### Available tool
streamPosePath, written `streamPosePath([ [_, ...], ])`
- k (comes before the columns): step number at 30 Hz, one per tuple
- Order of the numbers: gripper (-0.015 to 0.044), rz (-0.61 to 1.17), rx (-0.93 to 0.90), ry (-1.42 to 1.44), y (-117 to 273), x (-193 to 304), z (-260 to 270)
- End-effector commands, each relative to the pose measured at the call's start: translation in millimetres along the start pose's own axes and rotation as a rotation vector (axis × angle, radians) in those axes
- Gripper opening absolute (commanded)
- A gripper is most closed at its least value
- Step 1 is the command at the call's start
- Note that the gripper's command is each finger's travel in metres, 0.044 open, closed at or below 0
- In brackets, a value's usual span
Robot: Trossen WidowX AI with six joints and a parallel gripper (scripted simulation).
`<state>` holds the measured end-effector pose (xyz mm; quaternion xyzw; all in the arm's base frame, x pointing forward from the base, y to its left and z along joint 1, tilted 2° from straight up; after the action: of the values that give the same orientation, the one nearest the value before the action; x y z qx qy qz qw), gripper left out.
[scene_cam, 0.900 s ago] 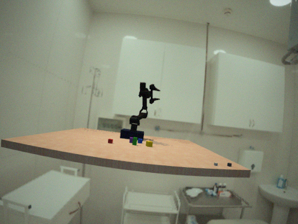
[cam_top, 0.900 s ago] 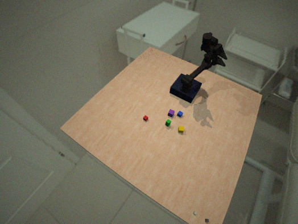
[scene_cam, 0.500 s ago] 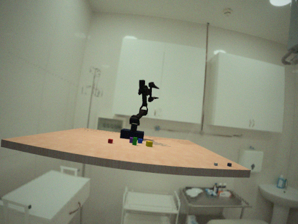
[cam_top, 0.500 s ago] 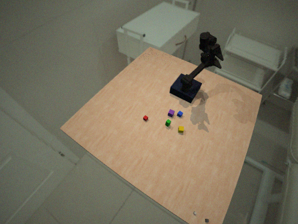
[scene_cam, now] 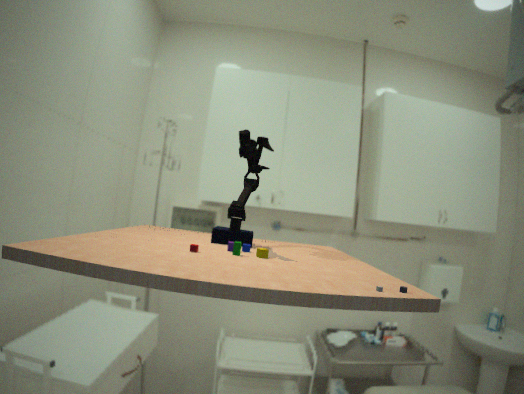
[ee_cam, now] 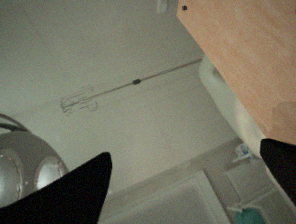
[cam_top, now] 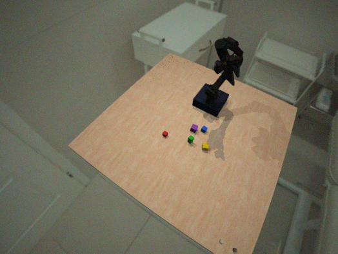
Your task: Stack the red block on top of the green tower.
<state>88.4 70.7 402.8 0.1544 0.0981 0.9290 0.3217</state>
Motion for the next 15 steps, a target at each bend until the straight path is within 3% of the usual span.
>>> streamPosePath([
  [1, 0.044, -0.064, 0.065, 0.064, -11.9, -35.3, 8.5],
  [15, 0.044, -0.207, 0.315, 0.171, -48.2, -139.9, 8.2],
])
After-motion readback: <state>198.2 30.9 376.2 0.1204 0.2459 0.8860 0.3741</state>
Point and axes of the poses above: the point midway between the two fingers, 35 mm back from their tips, its own y axis back along the fingers, its own z axis across the jaws, x = y × z, the point moved 5 cm from there along y, back along the fingers, and after that the axes turned 1 degree about -y, right-handed, at the moved point
